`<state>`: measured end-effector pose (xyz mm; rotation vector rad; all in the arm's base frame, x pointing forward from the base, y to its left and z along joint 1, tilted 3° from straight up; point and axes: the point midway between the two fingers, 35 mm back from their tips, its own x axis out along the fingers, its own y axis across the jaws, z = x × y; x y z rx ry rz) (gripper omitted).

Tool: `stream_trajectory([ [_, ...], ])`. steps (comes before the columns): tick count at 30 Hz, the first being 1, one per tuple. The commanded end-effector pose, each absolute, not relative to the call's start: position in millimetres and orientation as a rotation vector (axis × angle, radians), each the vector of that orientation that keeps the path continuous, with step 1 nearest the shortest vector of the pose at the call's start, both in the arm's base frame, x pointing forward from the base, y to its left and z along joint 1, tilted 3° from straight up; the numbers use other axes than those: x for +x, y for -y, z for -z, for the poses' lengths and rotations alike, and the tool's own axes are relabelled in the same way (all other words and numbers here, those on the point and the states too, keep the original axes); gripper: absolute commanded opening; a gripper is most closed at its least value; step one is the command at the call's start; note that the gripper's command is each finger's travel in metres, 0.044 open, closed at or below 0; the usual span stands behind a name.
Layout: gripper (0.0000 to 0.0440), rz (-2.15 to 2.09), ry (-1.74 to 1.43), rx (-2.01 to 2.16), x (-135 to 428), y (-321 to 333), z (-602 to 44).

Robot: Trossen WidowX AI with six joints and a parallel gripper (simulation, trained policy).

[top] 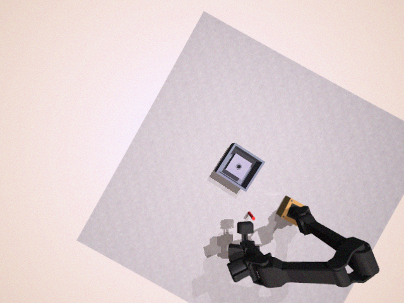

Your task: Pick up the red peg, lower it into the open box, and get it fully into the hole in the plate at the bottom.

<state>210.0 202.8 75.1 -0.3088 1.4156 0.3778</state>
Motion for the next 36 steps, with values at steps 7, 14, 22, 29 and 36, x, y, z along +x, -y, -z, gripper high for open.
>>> stream_trajectory([
  [7, 0.0424, -0.176, -1.454, -0.137, 208, -185, -86],
  [14, 0.0439, 0.026, -1.475, 0.036, 206, -165, -96],
  [22, 0.0440, 0.265, -1.477, 0.228, 201, -140, -104],
  [29, 0.0440, 0.464, -1.465, 0.375, 194, -119, -104],
  [36, 0.0439, 0.607, -1.450, 0.467, 188, -106, -89],
])
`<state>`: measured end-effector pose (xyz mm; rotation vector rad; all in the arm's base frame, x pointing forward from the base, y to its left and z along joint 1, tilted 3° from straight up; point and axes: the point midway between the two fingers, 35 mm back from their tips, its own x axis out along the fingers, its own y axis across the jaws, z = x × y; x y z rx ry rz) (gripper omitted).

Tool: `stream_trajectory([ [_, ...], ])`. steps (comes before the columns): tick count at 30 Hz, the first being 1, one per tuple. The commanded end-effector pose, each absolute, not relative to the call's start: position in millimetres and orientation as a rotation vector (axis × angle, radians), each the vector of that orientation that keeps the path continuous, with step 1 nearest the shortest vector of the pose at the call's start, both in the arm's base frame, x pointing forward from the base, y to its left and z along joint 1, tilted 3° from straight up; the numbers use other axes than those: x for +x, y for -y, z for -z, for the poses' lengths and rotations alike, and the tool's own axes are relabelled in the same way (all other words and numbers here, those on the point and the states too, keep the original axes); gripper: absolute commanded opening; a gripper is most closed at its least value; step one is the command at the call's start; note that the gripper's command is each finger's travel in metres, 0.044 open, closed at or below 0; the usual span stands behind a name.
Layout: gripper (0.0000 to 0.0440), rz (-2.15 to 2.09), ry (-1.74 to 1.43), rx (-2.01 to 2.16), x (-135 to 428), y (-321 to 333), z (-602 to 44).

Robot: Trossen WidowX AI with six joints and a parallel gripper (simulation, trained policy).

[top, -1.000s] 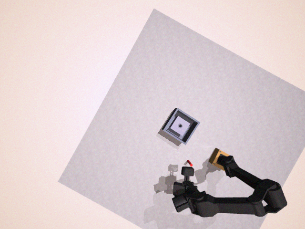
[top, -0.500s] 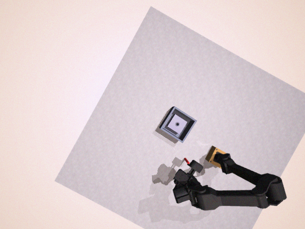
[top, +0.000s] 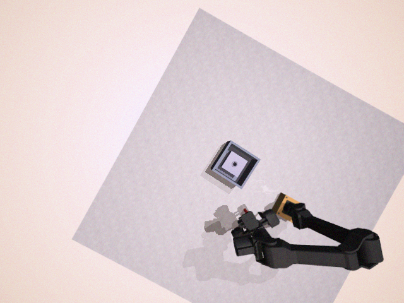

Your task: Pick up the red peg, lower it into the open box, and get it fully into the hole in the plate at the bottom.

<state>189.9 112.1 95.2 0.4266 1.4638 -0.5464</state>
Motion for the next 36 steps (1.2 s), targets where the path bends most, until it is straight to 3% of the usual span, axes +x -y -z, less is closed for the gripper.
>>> stream_trajectory([
  [1, 0.0438, 0.624, -1.447, 0.479, 187, -105, -85],
  [20, 0.0427, 0.757, -1.348, 0.682, 186, -103, -7],
  [25, 0.0327, 0.795, -1.353, 0.717, 181, -102, 5],
  [36, 0.0040, 0.813, -1.420, 0.763, 178, -103, 7],
])
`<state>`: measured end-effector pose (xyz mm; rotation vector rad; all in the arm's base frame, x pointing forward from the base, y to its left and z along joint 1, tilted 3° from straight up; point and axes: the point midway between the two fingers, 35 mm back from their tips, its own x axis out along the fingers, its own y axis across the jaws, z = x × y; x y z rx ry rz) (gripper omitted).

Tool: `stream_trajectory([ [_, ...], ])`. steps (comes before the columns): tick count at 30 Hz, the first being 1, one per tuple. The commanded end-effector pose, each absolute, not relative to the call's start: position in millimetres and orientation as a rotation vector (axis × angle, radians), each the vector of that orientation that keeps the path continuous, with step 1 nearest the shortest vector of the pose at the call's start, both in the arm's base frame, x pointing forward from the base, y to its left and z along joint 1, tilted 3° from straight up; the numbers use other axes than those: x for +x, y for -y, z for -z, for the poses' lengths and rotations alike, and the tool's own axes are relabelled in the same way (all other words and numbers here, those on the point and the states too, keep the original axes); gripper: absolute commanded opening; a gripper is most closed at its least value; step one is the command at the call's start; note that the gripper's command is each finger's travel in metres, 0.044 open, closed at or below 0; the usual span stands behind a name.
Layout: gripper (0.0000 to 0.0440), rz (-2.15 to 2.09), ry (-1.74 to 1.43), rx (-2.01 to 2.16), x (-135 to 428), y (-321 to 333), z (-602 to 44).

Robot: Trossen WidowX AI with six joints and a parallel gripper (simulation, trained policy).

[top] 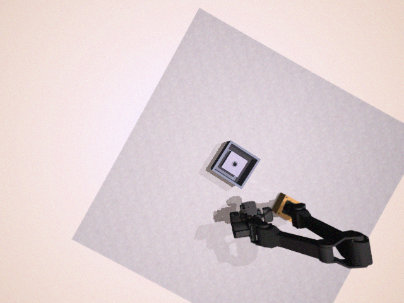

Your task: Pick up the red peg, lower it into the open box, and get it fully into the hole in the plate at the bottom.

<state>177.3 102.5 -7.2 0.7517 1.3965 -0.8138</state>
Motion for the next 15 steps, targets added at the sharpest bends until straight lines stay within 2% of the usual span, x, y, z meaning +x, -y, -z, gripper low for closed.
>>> stream_trajectory([
  [1, 0.0013, 0.812, -1.427, 0.766, 179, -103, 6],
  [2, 0.0000, 0.812, -1.433, 0.770, 179, -103, 6],
  [15, 0.0000, 0.737, -1.358, 0.695, 202, -91, -30],
])
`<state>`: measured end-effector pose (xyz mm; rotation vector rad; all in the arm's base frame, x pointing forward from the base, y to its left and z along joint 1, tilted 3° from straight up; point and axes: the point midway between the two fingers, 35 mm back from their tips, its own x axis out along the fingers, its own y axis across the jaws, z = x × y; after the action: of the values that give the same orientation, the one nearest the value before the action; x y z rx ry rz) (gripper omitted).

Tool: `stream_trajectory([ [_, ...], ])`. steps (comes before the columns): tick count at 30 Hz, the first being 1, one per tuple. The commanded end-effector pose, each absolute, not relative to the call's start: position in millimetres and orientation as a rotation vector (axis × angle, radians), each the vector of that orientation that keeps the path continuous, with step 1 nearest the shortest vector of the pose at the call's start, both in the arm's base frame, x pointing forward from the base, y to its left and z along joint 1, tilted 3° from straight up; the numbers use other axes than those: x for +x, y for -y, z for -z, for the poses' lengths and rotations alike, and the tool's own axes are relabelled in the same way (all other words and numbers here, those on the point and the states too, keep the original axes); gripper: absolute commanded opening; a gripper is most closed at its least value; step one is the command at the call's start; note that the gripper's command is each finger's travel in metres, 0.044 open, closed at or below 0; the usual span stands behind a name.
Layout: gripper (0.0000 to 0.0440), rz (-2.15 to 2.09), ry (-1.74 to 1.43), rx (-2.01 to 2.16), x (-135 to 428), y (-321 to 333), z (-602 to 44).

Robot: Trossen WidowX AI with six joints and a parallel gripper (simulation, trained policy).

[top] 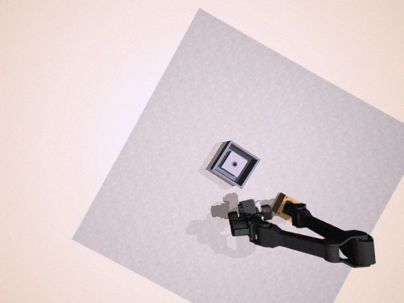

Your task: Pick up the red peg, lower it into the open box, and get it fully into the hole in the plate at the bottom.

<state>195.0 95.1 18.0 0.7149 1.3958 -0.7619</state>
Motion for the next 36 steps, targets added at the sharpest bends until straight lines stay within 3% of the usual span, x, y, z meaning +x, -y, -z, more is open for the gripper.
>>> stream_trajectory([
  [1, 0.0000, 0.731, -1.348, 0.687, 204, -89, -33],
  [22, 0.0000, 0.687, -1.155, 0.600, 257, -44, -111],
  [36, 0.0000, 0.762, -1.100, 0.645, 286, 8, -122],
])
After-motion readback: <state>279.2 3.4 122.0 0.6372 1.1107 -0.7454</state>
